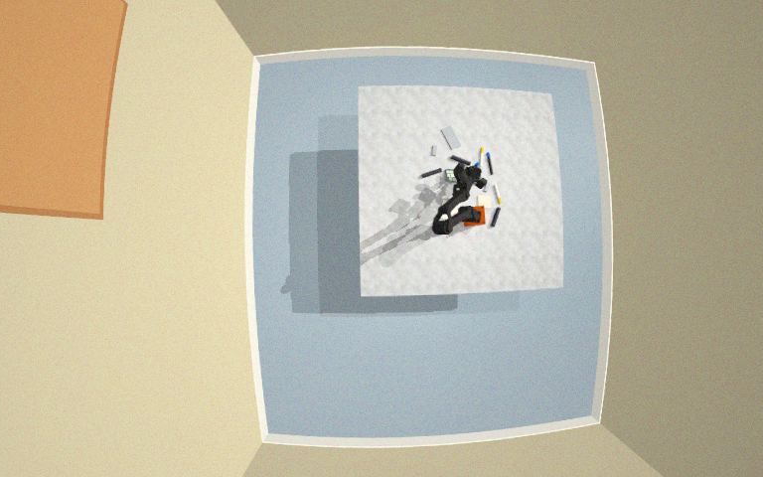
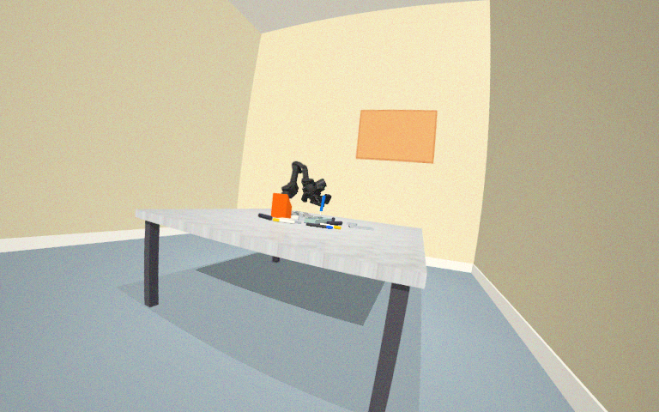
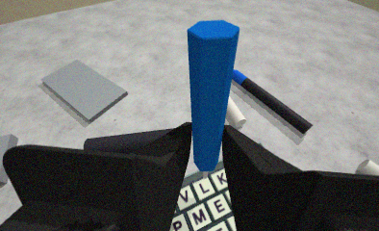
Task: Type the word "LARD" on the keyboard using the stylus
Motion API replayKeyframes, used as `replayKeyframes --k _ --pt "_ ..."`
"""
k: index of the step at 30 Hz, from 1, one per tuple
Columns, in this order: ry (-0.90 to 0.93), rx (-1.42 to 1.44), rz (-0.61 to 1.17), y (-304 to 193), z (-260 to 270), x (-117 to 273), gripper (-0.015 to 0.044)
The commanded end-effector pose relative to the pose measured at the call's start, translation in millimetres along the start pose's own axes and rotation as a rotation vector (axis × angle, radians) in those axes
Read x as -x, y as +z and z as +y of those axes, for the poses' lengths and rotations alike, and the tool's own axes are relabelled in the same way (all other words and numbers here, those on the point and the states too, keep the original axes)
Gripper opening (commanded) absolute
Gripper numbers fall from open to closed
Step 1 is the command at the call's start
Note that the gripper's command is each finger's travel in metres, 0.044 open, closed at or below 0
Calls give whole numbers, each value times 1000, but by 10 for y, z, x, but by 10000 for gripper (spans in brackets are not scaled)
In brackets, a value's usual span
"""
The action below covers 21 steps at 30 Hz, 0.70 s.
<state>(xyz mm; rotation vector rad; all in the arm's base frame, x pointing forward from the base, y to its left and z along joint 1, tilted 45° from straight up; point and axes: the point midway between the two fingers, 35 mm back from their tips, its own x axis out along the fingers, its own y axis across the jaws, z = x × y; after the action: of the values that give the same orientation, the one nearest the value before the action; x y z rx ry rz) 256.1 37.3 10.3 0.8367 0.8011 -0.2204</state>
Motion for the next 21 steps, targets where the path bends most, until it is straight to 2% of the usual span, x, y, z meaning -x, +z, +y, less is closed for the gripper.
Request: replayKeyframes --k 1,21 --pt "-4 -3 -6 -16 17 24 0" --pt "11 -14 -66 -252 255 420 0"
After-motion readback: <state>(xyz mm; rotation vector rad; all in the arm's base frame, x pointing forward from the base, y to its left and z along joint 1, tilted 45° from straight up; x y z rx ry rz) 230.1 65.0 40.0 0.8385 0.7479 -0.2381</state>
